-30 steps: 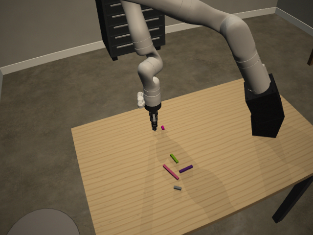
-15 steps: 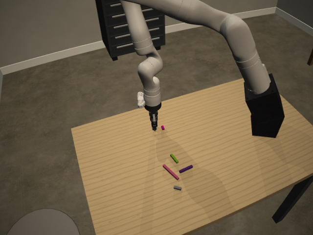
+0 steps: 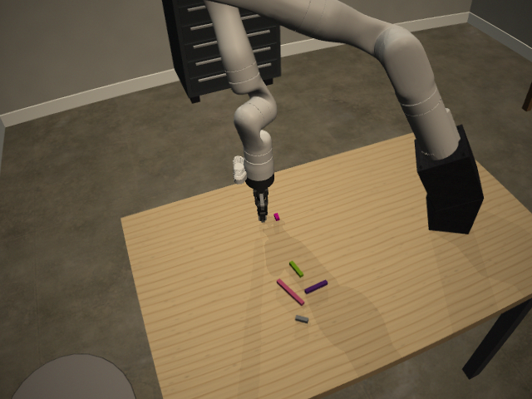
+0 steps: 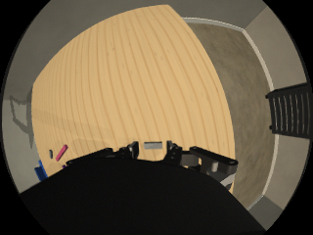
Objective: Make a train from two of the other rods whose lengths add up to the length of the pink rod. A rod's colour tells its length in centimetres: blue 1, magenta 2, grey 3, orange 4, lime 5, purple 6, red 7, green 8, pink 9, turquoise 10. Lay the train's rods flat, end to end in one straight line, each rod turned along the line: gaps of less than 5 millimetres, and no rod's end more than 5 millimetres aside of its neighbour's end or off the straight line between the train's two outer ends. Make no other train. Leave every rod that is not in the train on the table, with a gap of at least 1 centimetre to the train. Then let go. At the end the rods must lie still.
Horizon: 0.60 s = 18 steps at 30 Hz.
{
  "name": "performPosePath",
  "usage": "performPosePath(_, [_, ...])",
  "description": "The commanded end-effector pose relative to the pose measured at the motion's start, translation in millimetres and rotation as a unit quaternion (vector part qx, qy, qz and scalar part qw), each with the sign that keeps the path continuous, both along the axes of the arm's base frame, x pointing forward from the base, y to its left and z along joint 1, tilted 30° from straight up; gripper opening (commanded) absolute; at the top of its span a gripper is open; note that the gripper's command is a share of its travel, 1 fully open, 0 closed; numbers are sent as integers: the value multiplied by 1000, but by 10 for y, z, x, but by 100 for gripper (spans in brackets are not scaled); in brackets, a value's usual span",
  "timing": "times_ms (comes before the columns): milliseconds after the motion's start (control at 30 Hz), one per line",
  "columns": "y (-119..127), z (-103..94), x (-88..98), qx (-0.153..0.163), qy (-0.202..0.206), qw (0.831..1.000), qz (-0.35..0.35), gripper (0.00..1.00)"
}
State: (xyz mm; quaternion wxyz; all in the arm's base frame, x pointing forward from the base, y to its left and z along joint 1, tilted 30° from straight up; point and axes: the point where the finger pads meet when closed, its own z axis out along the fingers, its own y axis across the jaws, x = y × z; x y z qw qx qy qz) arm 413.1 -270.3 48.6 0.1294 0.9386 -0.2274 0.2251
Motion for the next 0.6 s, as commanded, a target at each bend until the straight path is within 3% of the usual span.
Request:
performPosePath(0, [1,-14,-18,-1,2,1000,2,46])
performPosePath(567, [-22,-70,6,-1,2,1000,2,46])
